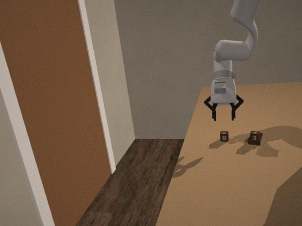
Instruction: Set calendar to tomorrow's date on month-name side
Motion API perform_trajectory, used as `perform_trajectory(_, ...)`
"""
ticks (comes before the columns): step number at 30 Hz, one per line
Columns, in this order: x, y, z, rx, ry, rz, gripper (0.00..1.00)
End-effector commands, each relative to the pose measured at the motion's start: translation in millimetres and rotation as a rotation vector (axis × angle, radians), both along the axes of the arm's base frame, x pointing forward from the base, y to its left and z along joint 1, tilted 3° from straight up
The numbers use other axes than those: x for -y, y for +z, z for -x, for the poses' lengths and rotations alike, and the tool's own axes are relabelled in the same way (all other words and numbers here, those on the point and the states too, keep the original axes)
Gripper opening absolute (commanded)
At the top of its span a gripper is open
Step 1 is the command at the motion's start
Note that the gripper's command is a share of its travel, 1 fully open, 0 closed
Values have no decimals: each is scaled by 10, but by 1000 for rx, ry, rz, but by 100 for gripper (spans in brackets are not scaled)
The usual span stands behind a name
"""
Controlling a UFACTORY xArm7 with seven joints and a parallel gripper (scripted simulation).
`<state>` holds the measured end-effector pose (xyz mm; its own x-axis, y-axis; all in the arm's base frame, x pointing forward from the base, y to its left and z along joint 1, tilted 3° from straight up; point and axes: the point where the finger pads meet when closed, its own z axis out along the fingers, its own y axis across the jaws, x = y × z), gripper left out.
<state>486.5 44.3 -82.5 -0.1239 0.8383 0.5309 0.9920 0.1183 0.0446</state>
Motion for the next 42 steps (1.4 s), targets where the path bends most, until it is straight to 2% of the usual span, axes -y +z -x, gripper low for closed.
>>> perform_trajectory(1,-6,28,-15,16,-7,82,71)
perform_trajectory(9,-9,30,-12,18,-9,110,71)
perform_trajectory(17,-44,38,-4,39,-18,306,71)
perform_trajectory(26,-52,45,-4,46,-20,348,71)
perform_trajectory(34,-87,44,5,66,-29,544,71)
perform_trajectory(40,-98,55,-3,75,-31,571,71)
perform_trajectory(41,-98,55,-3,75,-31,571,100)
perform_trajectory(42,-98,55,-3,75,-31,571,100)
